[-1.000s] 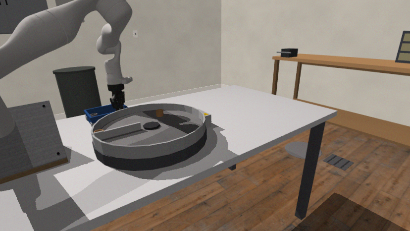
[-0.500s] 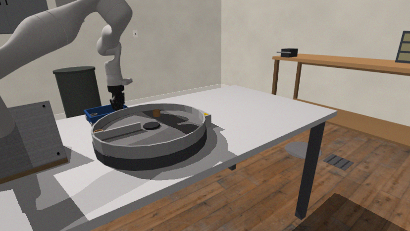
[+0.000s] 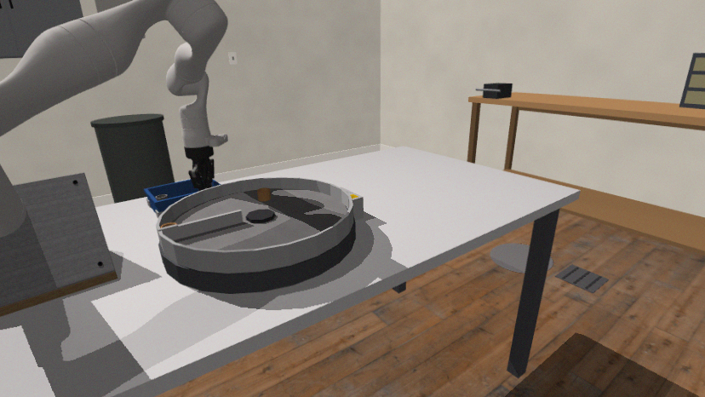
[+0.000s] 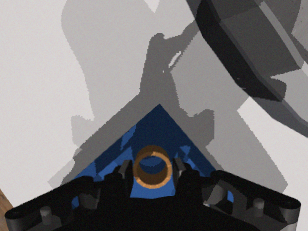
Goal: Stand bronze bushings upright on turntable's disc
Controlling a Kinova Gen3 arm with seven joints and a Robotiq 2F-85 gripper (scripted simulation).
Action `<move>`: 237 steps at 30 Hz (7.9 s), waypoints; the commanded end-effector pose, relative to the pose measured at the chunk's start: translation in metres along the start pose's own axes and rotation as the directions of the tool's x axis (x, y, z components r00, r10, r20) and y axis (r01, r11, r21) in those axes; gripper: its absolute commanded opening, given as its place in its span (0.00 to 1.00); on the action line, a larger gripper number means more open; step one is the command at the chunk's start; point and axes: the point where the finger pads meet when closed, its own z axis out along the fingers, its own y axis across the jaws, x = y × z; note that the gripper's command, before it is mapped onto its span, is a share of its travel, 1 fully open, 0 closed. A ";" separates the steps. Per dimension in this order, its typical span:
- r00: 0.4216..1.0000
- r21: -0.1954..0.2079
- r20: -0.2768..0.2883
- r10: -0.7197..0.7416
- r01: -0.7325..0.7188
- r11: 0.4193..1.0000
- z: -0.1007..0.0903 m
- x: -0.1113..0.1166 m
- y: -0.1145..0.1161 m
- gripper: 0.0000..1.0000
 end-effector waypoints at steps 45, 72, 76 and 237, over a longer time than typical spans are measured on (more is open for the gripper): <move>1.000 0.002 -0.001 0.000 0.000 1.000 -0.001 0.000 -0.001 0.00; 1.000 0.002 -0.001 0.000 0.000 1.000 -0.035 0.000 -0.001 0.00; 1.000 0.002 -0.001 0.000 0.000 1.000 -0.054 0.000 -0.001 0.00; 1.000 0.002 -0.001 0.000 0.000 1.000 -0.111 0.172 0.350 0.00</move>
